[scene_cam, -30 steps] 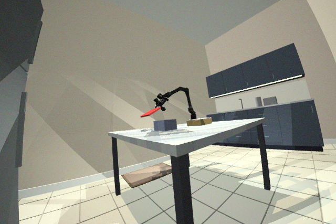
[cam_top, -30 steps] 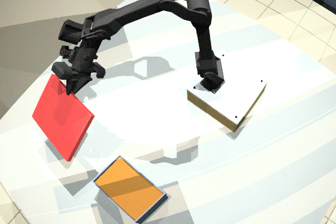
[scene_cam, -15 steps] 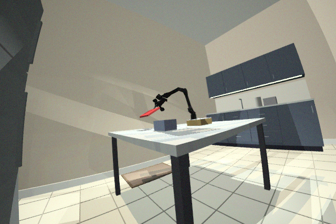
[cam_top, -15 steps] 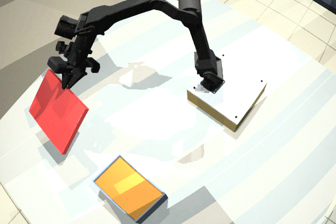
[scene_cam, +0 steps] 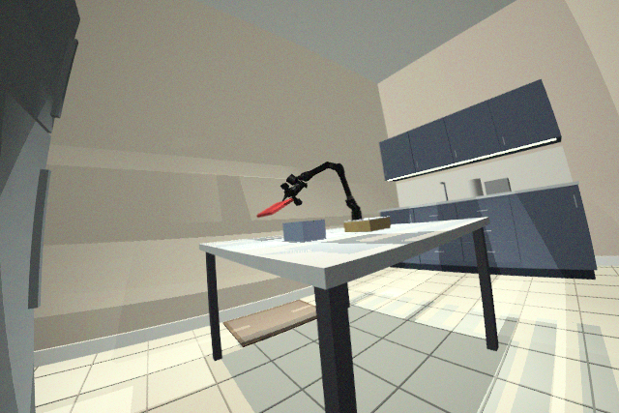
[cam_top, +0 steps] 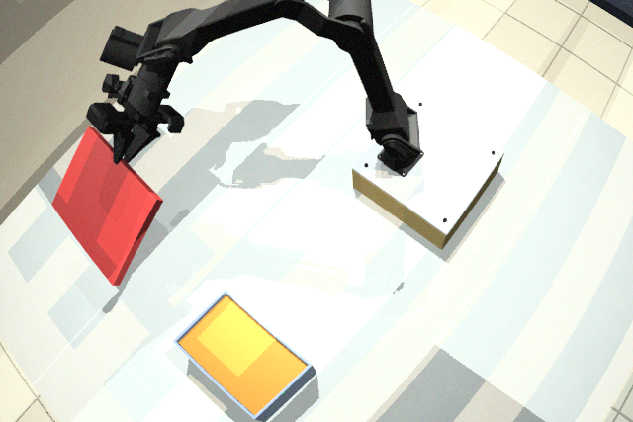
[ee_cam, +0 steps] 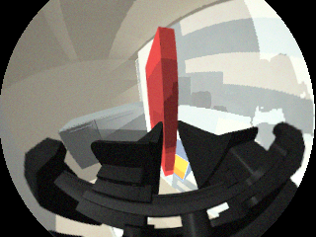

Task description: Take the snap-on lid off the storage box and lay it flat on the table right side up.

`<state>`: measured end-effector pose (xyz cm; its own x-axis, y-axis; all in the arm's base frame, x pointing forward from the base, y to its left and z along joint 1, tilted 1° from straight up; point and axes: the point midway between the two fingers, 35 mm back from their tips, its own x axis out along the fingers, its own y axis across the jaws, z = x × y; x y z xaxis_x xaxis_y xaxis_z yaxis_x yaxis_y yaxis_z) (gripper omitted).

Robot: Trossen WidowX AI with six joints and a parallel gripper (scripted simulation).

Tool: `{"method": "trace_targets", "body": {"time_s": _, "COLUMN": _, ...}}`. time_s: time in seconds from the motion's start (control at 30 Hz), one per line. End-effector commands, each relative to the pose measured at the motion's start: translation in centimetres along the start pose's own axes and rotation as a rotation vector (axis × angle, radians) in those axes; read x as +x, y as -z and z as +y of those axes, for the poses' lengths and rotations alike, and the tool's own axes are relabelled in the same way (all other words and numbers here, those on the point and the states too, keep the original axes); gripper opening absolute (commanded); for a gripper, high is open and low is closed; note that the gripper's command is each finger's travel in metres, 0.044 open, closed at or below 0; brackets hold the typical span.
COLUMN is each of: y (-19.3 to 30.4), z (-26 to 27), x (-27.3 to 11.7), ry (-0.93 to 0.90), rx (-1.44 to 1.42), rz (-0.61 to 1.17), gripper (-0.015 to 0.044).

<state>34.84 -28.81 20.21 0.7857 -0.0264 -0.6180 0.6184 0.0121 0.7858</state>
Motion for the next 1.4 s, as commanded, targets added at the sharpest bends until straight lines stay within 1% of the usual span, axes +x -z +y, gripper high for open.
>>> {"method": "trace_targets", "body": {"time_s": 0.0, "y": 0.4, "z": -0.4, "x": 0.4, "ry": -0.006, "rx": -0.003, "rz": 0.007, "gripper": 0.0}}
{"method": "trace_targets", "body": {"time_s": 1.37, "y": 0.4, "z": -3.0, "x": 2.5, "ry": -0.006, "rx": -0.003, "rz": 0.007, "gripper": 0.0}}
